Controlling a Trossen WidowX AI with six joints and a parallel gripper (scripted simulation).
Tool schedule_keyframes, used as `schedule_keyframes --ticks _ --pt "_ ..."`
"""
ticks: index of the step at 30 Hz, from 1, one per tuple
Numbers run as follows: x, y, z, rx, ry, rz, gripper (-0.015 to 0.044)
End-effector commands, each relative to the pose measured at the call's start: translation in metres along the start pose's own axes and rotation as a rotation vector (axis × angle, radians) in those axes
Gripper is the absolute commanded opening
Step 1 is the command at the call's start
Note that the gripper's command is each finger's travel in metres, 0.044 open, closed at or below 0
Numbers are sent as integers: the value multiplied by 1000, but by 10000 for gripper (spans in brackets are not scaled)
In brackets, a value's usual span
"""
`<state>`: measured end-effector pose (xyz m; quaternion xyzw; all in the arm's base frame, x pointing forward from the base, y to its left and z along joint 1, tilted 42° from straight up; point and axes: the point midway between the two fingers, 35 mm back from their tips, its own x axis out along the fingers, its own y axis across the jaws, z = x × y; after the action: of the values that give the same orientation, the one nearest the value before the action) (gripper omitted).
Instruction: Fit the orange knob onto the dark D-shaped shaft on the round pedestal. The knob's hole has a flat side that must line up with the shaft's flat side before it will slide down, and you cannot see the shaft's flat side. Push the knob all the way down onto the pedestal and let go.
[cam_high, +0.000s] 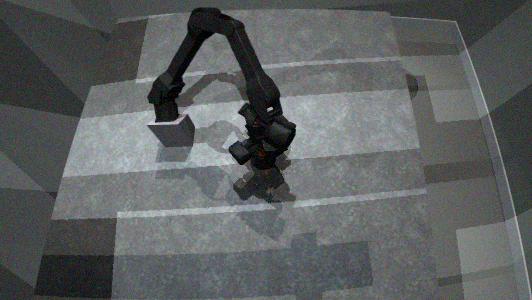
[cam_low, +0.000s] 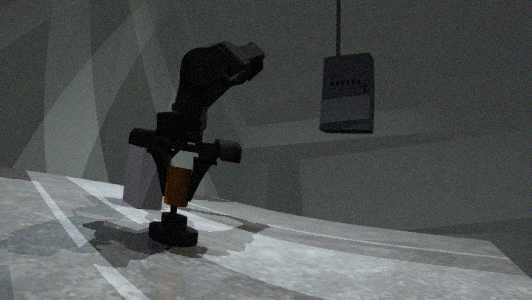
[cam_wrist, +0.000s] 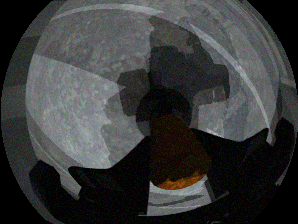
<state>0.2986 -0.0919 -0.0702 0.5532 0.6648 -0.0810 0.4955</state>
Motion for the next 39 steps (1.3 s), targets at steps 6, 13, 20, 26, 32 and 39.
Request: schedule_keyframes --ticks 6,13,20,26,32,39 --pt "-5 2 0 28 -1 0 0" --pt "-3 2 2 212 -1 0 0" --pt "-1 1 2 212 -1 0 0" --pt "-3 1 0 212 0 0 0" --pt "-4 2 1 212 -1 0 0" --pt "-1 1 1 212 -1 0 0"
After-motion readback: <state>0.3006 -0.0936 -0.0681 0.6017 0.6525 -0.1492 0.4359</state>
